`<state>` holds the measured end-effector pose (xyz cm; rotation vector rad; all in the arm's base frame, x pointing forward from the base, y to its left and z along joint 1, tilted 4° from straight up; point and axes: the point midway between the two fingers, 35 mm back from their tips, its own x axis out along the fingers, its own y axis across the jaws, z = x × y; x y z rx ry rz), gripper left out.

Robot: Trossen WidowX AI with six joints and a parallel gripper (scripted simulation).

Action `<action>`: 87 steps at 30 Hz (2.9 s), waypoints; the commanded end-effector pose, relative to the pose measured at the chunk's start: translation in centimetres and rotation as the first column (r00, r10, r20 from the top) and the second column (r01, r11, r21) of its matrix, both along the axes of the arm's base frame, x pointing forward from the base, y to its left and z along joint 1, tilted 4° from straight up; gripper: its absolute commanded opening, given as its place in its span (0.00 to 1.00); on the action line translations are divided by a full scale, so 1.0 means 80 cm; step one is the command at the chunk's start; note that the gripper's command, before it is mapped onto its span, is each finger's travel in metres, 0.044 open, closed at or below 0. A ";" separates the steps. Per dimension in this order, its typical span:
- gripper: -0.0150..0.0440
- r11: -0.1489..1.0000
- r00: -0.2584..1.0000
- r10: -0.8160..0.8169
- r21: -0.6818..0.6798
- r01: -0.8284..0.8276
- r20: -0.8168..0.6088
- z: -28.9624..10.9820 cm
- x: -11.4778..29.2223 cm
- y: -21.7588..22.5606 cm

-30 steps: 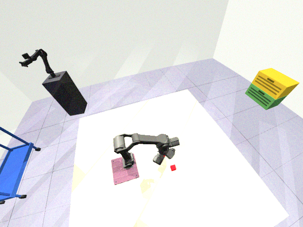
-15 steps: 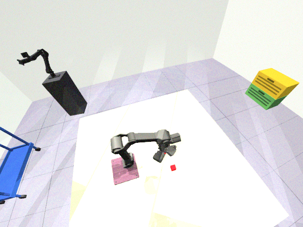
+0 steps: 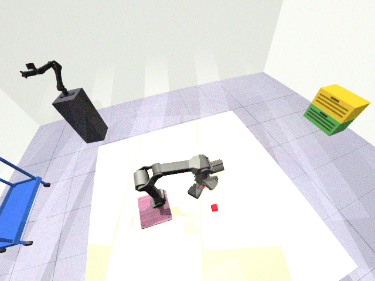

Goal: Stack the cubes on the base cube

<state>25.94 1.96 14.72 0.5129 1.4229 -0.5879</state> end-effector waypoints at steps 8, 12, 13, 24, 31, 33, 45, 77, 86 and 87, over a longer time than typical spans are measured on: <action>0.43 0.991 0.991 -0.135 0.013 0.135 0.012 -0.005 0.008 0.025; 0.43 0.979 0.979 -0.204 0.019 0.203 0.016 -0.011 0.013 0.038; 0.43 0.975 0.975 -0.221 0.021 0.220 0.016 -0.013 0.014 0.042; 0.43 0.915 0.915 -0.403 0.038 0.402 0.024 -0.031 0.022 0.080; 0.43 0.859 0.859 -0.512 0.049 0.510 0.027 -0.042 0.025 0.106; 0.43 0.840 0.840 -0.542 0.052 0.540 0.027 -0.046 0.025 0.113; 0.43 0.826 0.826 -0.563 0.054 0.561 0.027 -0.049 0.025 0.119; 0.43 0.825 0.825 -0.564 0.054 0.562 0.028 -0.083 0.027 0.117; 0.43 0.825 0.825 -0.564 0.054 0.562 0.028 -0.083 0.027 0.117; 0.43 0.825 0.825 -0.564 0.054 0.562 0.028 -0.083 0.027 0.117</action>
